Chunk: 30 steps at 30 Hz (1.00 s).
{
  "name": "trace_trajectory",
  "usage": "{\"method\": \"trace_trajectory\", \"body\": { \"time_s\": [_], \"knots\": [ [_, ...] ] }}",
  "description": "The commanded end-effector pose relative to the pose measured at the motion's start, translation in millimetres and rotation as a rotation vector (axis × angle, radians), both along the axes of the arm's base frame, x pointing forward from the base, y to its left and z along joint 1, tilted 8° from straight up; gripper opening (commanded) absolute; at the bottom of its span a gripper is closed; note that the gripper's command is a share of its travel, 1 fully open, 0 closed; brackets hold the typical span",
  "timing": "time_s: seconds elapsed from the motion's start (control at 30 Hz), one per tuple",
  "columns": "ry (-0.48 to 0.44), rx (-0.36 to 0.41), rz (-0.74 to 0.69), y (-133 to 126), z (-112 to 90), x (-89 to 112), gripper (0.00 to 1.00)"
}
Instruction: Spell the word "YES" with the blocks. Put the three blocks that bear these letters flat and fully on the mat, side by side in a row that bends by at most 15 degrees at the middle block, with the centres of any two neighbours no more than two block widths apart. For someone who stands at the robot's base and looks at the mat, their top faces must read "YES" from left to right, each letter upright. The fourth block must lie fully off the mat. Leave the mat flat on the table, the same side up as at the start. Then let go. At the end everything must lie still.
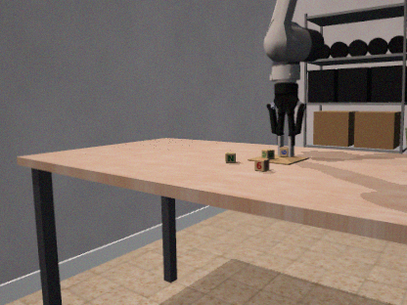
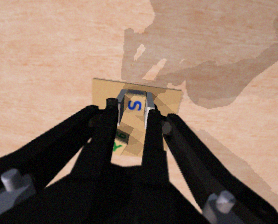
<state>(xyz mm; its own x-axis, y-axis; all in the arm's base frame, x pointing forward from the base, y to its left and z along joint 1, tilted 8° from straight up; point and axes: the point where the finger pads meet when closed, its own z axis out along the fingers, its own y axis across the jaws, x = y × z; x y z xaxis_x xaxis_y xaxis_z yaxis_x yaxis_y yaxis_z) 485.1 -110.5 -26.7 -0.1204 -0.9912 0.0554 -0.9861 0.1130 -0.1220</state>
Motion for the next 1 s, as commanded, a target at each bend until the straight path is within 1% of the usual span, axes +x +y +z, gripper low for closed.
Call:
{"method": "trace_trajectory", "body": {
  "time_s": [0.0,0.73,0.77,0.83,0.87,0.93,0.97],
  "knots": [
    [-0.002,-0.001,0.003,-0.3,0.2,1.1,0.16],
    [-0.002,-0.001,0.003,-0.3,0.2,1.1,0.16],
    [-0.002,-0.001,0.003,-0.3,0.2,1.1,0.18],
    [-0.002,-0.001,0.003,-0.3,0.2,1.1,0.18],
    [-0.002,-0.001,0.003,-0.3,0.2,1.1,0.21],
    [-0.002,-0.001,0.003,-0.3,0.2,1.1,0.21],
    [-0.002,-0.001,0.003,-0.3,0.2,1.1,0.23]
  ]
}}
